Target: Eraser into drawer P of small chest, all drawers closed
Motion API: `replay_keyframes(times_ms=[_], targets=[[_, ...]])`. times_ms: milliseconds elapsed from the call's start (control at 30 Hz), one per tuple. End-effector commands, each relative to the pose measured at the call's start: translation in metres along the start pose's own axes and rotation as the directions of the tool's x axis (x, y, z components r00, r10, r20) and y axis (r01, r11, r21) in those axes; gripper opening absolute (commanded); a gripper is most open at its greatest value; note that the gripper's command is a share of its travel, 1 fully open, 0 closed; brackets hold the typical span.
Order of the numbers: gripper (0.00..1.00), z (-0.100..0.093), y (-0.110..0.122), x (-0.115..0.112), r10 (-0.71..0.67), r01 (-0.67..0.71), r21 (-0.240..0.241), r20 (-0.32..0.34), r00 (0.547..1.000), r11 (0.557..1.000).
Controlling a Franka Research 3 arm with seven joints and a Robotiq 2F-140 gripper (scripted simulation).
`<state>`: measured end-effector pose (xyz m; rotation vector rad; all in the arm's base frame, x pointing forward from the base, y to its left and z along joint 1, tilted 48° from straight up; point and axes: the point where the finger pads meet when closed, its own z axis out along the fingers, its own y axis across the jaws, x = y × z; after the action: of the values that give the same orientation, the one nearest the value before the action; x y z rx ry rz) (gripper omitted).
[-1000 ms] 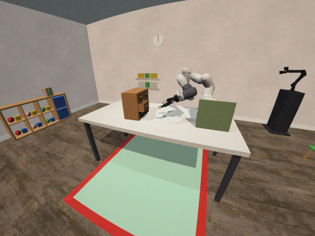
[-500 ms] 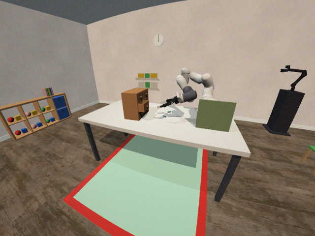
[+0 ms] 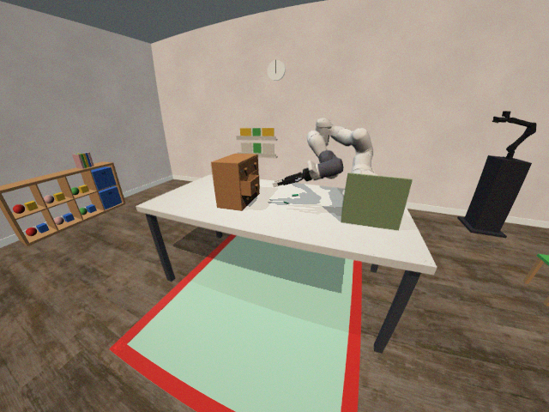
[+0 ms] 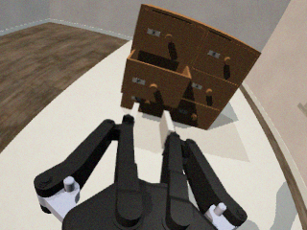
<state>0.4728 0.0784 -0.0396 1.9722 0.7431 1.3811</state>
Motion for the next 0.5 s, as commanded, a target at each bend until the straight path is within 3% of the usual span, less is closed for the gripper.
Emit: replay_keyframes(times_ms=[0, 467], targets=[[0.00, 0.0012, 0.0012, 0.0017, 0.011, -0.011, -0.004, -0.006, 1.000, 1.000], [0.00, 0.0037, 0.0012, 0.0019, 0.011, -0.011, -0.004, -0.006, 1.000, 1.000]])
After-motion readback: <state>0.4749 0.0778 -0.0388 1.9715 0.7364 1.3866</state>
